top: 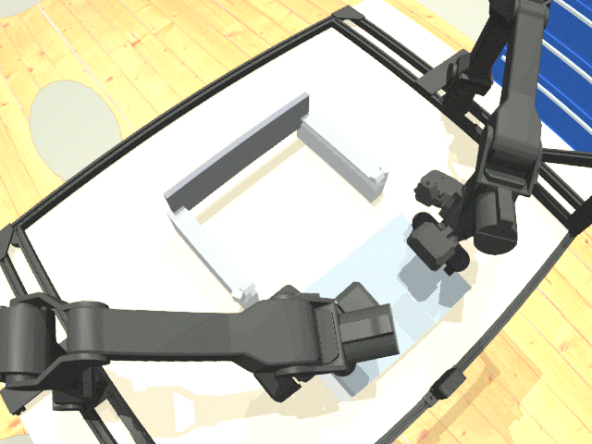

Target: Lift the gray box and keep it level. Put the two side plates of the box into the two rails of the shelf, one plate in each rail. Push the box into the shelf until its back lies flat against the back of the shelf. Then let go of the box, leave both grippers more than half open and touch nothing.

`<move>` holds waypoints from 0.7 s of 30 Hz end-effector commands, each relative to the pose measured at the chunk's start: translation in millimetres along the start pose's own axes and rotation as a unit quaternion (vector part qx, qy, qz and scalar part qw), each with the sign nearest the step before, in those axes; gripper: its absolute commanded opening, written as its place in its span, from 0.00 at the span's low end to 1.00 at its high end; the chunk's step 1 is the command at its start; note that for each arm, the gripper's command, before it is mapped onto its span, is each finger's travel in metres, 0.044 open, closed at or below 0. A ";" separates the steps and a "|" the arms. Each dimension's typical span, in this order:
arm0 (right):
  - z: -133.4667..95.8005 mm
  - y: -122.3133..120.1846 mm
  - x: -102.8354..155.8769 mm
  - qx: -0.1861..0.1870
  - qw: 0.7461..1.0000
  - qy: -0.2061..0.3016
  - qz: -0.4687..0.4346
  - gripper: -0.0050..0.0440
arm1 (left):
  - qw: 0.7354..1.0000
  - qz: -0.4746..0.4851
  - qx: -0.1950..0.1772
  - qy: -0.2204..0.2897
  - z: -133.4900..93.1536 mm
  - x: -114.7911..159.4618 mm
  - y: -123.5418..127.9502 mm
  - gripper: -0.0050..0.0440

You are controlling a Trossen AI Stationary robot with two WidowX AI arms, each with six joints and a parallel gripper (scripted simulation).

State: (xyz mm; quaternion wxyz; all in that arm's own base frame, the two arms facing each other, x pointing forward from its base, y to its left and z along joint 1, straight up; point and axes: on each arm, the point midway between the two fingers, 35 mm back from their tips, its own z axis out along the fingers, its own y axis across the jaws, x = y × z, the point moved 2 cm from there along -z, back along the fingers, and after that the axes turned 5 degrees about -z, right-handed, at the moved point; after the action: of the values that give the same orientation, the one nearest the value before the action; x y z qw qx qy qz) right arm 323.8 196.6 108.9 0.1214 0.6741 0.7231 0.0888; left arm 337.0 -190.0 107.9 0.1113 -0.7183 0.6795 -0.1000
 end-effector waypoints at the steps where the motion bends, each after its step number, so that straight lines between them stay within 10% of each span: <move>1: 1.7 -0.5 -0.5 0.001 1.000 -0.003 0.000 0.40 | 1.000 -0.001 0.001 -0.001 0.8 -0.1 0.0 0.37; 6: 1.7 -0.5 -0.5 0.001 1.000 -0.003 0.000 0.23 | 1.000 -0.001 0.001 -0.001 0.8 -0.1 0.0 0.12; 21: 0.0 0.4 -0.4 0.001 1.000 -0.003 0.000 0.10 | 1.000 -0.001 0.001 -0.001 -0.8 0.1 -0.9 0.10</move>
State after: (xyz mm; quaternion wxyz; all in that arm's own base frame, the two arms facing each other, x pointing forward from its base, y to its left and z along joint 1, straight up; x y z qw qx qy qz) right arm 323.4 196.6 108.7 0.1213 0.6743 0.7231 0.0881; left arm 337.0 -190.0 107.9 0.1113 -0.7185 0.6792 -0.1001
